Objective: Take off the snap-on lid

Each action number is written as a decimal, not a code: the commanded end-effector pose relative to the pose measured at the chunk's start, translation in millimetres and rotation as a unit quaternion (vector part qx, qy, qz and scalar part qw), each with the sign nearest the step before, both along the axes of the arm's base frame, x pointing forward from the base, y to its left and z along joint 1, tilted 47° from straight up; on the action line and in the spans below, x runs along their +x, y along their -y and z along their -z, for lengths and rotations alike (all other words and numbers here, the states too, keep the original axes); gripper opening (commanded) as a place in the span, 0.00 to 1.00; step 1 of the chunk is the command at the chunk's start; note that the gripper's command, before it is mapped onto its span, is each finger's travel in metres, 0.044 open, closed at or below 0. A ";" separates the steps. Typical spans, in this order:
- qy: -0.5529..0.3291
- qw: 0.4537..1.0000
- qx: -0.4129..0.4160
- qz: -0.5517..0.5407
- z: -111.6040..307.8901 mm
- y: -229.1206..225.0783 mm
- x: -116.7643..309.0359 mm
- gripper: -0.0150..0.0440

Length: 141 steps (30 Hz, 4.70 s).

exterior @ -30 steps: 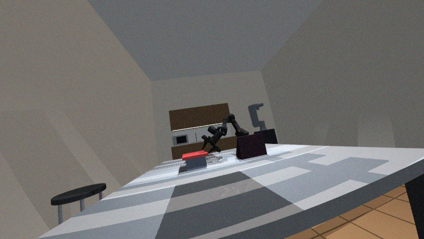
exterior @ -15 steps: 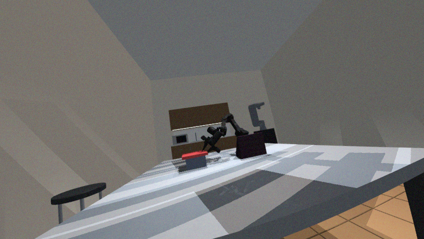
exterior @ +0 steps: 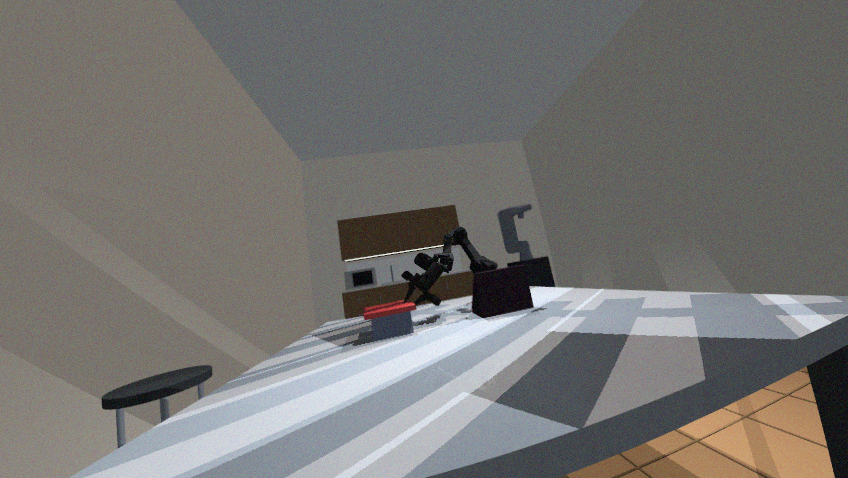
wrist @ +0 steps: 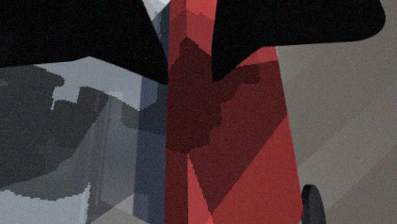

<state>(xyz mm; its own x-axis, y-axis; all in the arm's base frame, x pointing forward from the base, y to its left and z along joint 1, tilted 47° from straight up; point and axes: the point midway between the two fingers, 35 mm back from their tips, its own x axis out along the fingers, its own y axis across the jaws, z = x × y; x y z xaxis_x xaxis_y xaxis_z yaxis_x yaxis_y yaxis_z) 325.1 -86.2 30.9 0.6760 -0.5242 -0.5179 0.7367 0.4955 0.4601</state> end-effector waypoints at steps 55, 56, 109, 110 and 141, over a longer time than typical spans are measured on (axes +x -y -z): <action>0.000 1.000 0.000 0.000 -8.3 -8.9 -0.2 0.25; 0.000 1.000 0.000 0.000 -8.5 -9.0 -0.2 0.25; 0.000 1.000 0.000 -0.001 -9.4 -10.5 4.3 0.25; 0.000 1.000 0.000 -0.001 -9.4 -10.5 4.4 0.25; 0.000 1.000 0.000 -0.001 -9.2 -10.3 6.8 0.25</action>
<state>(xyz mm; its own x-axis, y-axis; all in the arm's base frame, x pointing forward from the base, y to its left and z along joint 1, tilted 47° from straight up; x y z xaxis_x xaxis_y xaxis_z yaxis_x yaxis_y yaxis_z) 331.6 -75.4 40.3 0.6781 -0.5223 -0.5170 0.7348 0.4972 0.4613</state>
